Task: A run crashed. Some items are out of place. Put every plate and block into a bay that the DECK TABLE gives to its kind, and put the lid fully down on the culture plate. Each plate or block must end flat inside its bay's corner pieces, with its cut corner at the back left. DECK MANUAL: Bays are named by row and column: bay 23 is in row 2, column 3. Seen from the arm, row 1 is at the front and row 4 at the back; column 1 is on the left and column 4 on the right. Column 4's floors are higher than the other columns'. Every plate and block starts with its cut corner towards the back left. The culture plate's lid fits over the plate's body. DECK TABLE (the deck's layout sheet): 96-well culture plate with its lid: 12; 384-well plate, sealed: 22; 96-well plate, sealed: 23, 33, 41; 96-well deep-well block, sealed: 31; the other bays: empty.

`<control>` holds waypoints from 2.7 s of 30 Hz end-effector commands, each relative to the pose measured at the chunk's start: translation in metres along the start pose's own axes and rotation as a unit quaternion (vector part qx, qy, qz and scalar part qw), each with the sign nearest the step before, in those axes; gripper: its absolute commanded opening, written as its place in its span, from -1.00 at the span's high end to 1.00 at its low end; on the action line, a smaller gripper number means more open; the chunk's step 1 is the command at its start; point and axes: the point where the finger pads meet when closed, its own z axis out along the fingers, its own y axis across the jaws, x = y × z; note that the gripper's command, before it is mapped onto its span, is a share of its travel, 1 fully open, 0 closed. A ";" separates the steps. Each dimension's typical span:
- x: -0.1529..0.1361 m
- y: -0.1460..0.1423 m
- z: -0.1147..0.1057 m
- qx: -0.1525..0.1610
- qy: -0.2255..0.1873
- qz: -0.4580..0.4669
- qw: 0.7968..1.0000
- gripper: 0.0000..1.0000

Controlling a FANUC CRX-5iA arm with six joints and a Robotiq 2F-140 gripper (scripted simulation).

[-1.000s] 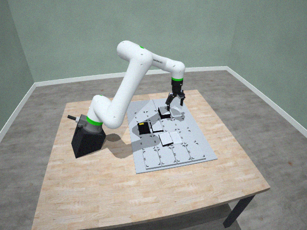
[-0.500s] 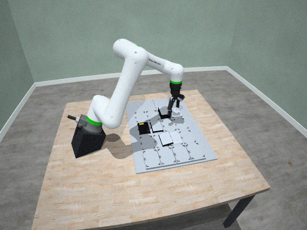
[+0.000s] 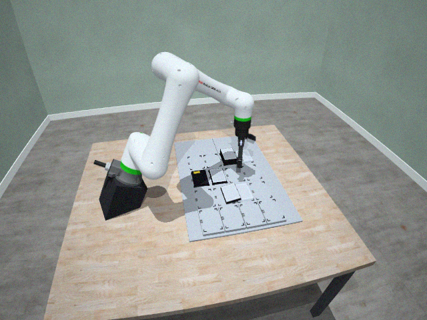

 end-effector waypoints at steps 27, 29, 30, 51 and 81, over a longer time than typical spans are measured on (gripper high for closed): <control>-0.017 0.108 0.004 0.010 -0.004 -0.176 0.984 -1.00; -0.019 0.116 0.005 0.010 -0.004 -0.176 0.984 -1.00; -0.019 0.120 0.005 0.010 -0.004 -0.176 0.984 -1.00; -0.032 0.195 0.009 0.010 -0.004 -0.176 0.984 -1.00; -0.036 0.219 0.027 0.010 -0.004 -0.176 0.984 -1.00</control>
